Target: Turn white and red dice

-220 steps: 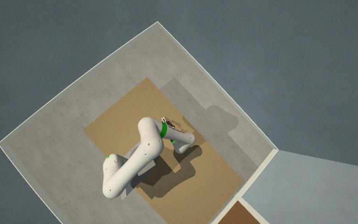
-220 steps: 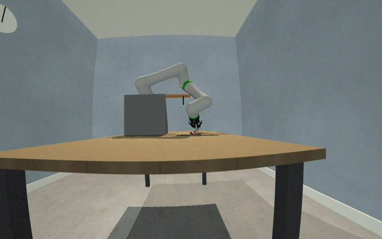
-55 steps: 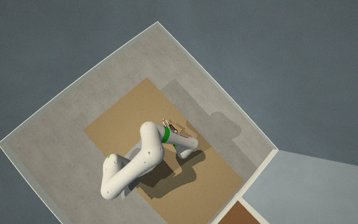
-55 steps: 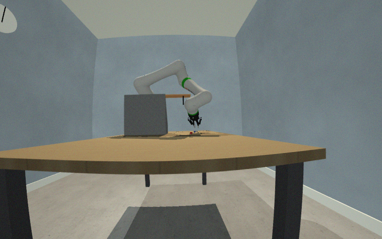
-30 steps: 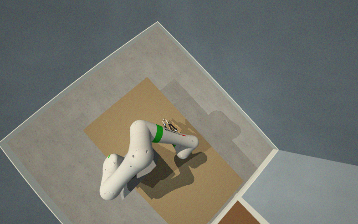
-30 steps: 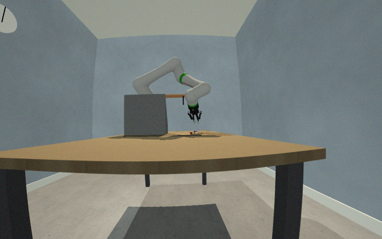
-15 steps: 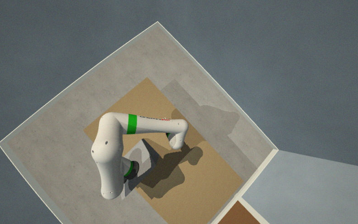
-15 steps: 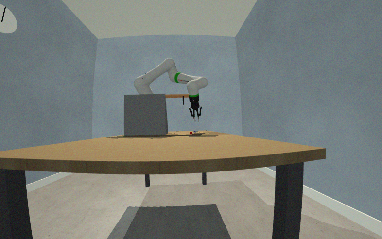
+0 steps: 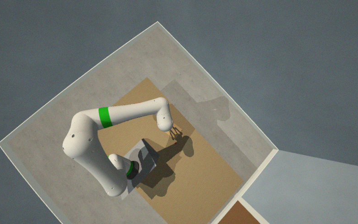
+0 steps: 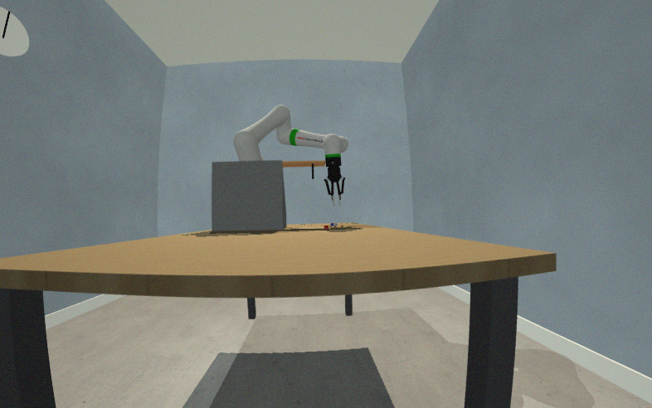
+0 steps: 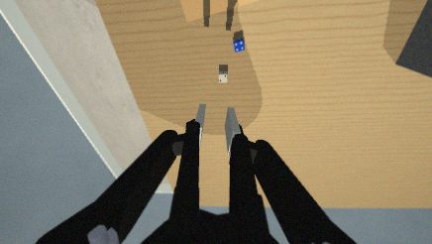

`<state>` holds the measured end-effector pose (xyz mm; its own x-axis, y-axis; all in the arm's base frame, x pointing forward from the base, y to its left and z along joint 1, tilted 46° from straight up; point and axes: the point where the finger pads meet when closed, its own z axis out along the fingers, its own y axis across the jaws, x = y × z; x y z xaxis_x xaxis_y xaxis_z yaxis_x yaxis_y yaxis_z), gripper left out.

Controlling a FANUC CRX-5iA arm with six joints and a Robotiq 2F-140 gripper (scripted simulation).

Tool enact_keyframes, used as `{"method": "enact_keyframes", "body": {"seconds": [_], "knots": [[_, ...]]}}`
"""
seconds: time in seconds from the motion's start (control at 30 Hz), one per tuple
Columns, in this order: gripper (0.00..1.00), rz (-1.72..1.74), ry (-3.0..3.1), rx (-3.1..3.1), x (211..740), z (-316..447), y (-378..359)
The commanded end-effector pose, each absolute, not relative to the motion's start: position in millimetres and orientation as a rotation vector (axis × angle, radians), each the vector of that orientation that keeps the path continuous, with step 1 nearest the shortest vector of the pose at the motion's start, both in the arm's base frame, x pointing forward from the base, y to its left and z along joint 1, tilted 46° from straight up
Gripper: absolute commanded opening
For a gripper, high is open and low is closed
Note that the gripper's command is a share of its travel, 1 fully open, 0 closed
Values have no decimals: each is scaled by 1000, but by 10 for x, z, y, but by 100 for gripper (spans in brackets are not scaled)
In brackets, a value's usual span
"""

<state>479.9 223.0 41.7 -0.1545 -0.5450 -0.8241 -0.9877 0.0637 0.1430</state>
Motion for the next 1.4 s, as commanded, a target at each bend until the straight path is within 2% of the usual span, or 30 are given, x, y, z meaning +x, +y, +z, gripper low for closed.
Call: {"method": "enact_keyframes", "body": {"seconds": [0.0,0.2,0.23,0.6,0.87,0.9,1.37], "knots": [[19,924,1853,-1618,4789,463,2255],[19,868,1903,-1674,4812,533,2269],[100,868,1903,-1674,4812,533,2269],[100,868,1903,-1675,4811,529,2273],[100,872,1883,-1711,4695,131,2561],[19,872,1883,-1711,4695,131,2561],[19,872,1883,-1711,4695,131,2561]]}}
